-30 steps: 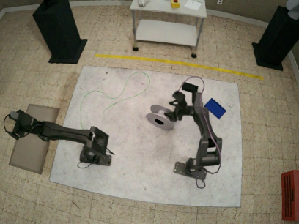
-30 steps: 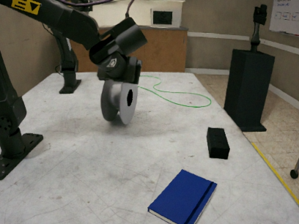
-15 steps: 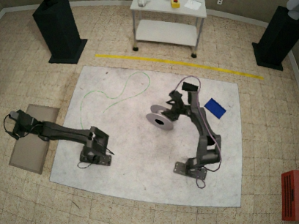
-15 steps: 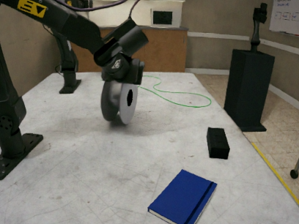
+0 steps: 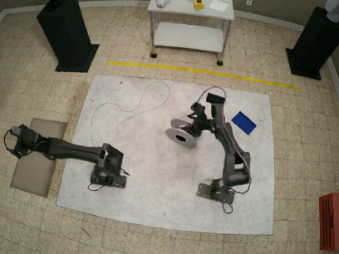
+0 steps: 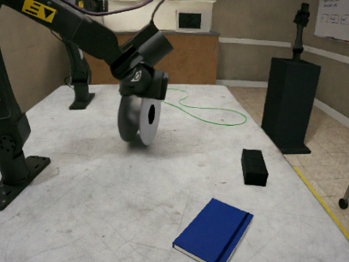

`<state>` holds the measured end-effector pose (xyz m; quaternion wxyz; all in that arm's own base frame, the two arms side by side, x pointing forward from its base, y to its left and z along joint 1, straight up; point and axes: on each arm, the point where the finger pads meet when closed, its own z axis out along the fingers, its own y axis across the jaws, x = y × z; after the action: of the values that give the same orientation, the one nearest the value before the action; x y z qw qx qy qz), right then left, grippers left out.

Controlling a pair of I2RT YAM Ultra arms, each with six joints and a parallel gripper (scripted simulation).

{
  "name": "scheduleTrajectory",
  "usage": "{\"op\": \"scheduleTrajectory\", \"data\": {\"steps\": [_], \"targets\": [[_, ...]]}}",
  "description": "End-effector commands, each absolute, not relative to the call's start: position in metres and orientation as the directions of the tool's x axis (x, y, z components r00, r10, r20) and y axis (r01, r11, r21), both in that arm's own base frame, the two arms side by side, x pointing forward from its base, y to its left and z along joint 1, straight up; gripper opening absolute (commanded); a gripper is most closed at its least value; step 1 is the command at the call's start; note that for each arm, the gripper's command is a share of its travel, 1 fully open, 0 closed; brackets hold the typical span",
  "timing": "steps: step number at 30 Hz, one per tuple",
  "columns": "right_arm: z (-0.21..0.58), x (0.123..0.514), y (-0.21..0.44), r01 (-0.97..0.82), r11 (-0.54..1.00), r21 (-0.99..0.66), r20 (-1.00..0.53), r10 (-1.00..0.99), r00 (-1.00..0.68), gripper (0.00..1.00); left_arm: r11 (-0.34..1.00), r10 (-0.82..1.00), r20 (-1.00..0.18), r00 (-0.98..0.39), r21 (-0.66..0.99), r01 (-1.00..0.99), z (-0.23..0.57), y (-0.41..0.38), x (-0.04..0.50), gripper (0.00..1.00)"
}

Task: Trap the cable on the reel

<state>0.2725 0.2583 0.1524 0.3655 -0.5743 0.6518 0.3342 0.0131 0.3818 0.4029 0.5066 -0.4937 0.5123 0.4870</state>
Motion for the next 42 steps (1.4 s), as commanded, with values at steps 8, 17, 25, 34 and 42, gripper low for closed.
{"op": "scheduleTrajectory", "data": {"steps": [8, 17, 25, 34, 42], "targets": [[0.168, 0.272, 0.254, -0.993, 0.116, -0.018, -0.873, -0.487, -0.042, 0.75, 0.033, -0.005, -1.0, -0.005, 0.005, -0.999, 0.403, 0.384, 0.013, 1.0], [0.167, 0.27, 0.256, -0.994, 0.11, -0.009, -0.871, -0.489, -0.046, 0.75, 0.033, -0.005, -1.0, -0.005, 0.005, -0.999, 0.403, 0.384, 0.013, 1.0], [0.164, 0.266, 0.258, -0.995, 0.104, -0.008, -0.873, -0.486, -0.044, 0.75, 0.033, -0.005, -1.0, -0.005, 0.005, -0.999, 0.403, 0.384, 0.013, 1.0], [0.16, 0.264, 0.261, -0.995, 0.098, -0.003, -0.872, -0.488, -0.045, 0.75, 0.033, -0.005, -1.0, -0.005, 0.005, -0.999, 0.403, 0.384, 0.013, 1.0], [0.162, 0.265, 0.261, -0.995, 0.097, -0.007, -0.872, -0.487, -0.041, 0.56, 0.033, -0.005, -1.0, -0.005, 0.005, -0.999, 0.403, 0.384, 0.013, 1.0]]}}
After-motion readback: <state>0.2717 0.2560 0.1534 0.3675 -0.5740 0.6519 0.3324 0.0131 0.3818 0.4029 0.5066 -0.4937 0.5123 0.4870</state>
